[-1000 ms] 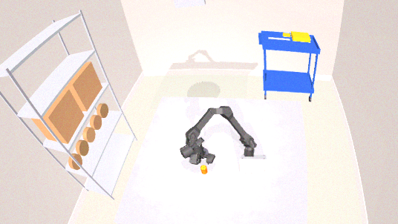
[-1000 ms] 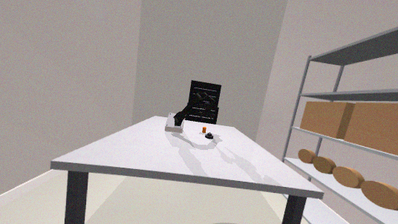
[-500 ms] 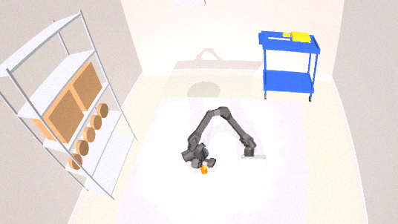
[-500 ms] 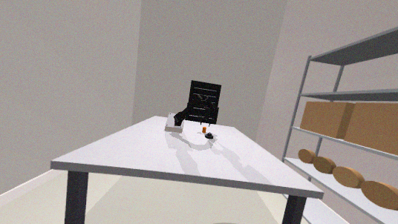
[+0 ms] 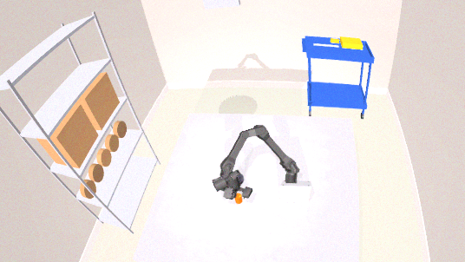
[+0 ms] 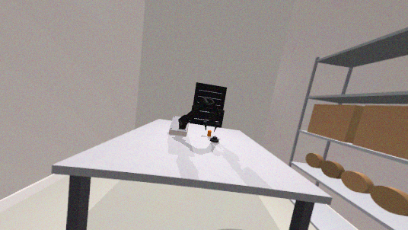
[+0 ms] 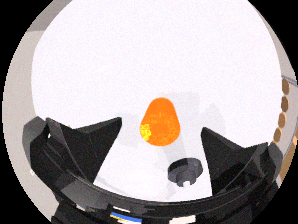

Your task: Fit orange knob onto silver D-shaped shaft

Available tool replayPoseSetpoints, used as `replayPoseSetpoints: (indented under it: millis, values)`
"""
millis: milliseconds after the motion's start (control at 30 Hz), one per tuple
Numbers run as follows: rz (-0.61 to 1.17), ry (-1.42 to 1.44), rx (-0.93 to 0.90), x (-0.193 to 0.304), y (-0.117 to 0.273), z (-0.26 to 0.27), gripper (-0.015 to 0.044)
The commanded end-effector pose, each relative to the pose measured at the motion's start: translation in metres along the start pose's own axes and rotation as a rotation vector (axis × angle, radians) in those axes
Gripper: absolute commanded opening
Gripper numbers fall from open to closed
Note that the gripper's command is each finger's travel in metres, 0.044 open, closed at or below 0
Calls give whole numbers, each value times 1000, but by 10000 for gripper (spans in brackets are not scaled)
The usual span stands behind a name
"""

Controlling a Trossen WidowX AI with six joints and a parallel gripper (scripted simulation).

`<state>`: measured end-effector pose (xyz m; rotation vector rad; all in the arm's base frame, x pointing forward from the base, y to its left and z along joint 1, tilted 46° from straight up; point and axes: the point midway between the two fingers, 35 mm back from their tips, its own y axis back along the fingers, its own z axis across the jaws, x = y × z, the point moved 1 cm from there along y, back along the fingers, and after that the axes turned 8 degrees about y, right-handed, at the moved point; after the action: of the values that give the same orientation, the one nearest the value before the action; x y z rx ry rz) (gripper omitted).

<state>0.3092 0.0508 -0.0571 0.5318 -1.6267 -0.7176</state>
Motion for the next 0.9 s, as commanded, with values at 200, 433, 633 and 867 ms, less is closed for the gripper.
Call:
replayPoseSetpoints:
  millis: [200,433,633,867]
  values:
    - [6,6,1,0,-17,1,440]
    - [7,6,1,0,-28,1,440]
    - [8,6,1,1,-37,2,440]
    - [9,6,1,1,-46,2,440]
